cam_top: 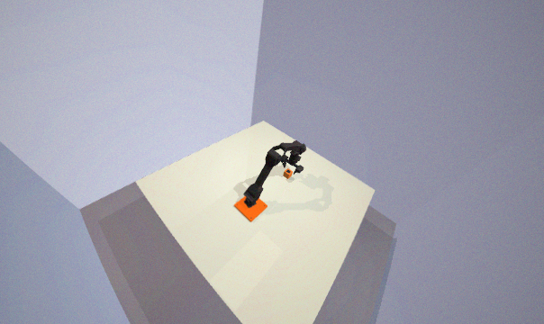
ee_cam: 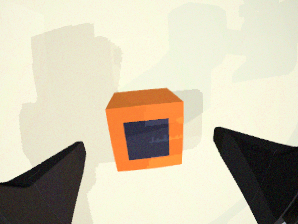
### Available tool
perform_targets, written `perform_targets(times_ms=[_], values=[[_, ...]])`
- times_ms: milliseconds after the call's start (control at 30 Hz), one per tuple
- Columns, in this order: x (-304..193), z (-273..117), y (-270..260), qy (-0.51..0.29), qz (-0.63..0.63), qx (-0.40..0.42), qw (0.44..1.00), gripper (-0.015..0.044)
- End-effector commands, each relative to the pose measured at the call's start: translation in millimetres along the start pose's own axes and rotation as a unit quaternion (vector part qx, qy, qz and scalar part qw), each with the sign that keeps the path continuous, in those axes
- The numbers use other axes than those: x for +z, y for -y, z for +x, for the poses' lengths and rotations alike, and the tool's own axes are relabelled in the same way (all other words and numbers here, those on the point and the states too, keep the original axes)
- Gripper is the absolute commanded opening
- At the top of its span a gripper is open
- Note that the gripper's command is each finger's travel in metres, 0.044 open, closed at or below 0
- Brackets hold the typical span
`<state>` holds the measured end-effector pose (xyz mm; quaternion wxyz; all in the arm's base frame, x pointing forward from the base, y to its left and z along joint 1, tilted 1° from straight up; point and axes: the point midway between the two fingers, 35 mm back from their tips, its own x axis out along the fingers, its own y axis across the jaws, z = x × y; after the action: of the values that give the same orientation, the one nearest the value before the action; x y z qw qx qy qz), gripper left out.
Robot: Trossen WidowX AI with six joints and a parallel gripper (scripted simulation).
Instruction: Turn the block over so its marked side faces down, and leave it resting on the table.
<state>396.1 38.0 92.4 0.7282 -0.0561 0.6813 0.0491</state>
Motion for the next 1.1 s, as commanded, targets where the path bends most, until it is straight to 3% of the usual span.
perform_targets(times_ms=[0,400,633,1067], values=[[-2,11,0,-0.006,-0.002,0.002,1.0,0.044],[-2,27,0,-0.006,-0.002,0.002,1.0,0.044],[-2,27,0,-0.006,-0.002,0.002,1.0,0.0256],[-2,27,0,-0.006,-0.002,0.002,1.0,0.017]])
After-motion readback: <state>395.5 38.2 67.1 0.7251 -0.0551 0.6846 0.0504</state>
